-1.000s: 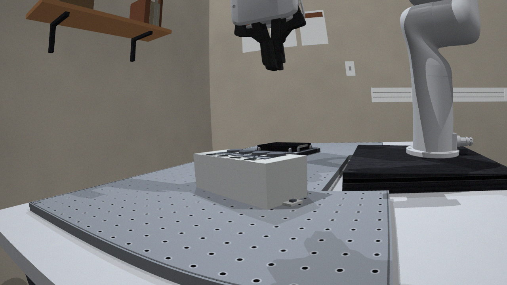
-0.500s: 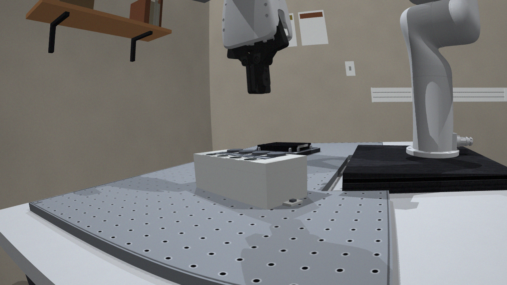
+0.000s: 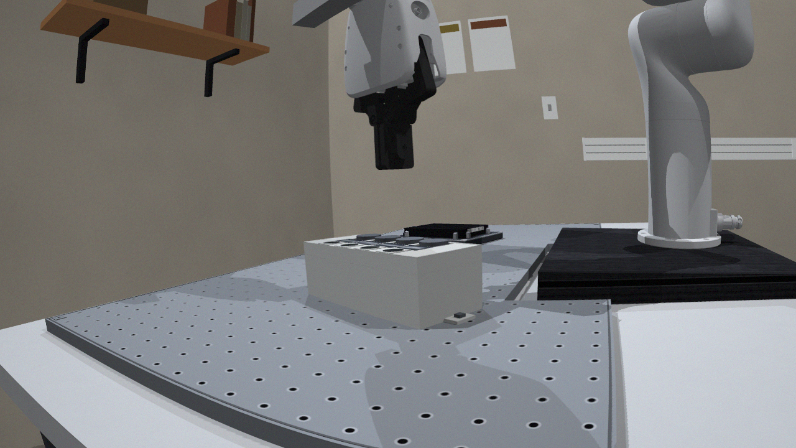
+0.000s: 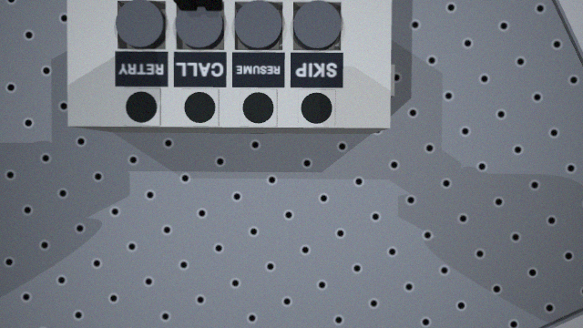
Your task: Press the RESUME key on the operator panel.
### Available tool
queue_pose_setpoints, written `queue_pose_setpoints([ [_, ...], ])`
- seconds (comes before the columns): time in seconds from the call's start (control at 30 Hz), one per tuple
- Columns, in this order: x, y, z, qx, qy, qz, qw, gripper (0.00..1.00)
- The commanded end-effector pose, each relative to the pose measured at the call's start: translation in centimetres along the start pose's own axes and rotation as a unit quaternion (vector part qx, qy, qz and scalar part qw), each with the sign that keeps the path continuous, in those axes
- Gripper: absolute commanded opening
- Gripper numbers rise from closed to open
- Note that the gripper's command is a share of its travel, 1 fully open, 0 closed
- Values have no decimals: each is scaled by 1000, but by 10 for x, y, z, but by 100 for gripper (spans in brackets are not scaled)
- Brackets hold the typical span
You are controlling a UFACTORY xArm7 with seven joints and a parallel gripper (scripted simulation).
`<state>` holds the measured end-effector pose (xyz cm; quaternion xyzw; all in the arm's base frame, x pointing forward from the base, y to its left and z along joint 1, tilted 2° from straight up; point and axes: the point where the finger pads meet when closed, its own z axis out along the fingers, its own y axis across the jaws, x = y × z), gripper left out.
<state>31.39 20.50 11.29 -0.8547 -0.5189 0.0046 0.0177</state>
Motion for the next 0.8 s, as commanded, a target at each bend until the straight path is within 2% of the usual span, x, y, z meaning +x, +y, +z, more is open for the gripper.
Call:
queue_pose_setpoints([
  [0.0, 1, 1, 5, -1, 2, 2, 1000, 0],
  [0.37, 1, 1, 24, -1, 2, 2, 1000, 0],
  [0.77, 1, 1, 29, -1, 2, 2, 1000, 0],
])
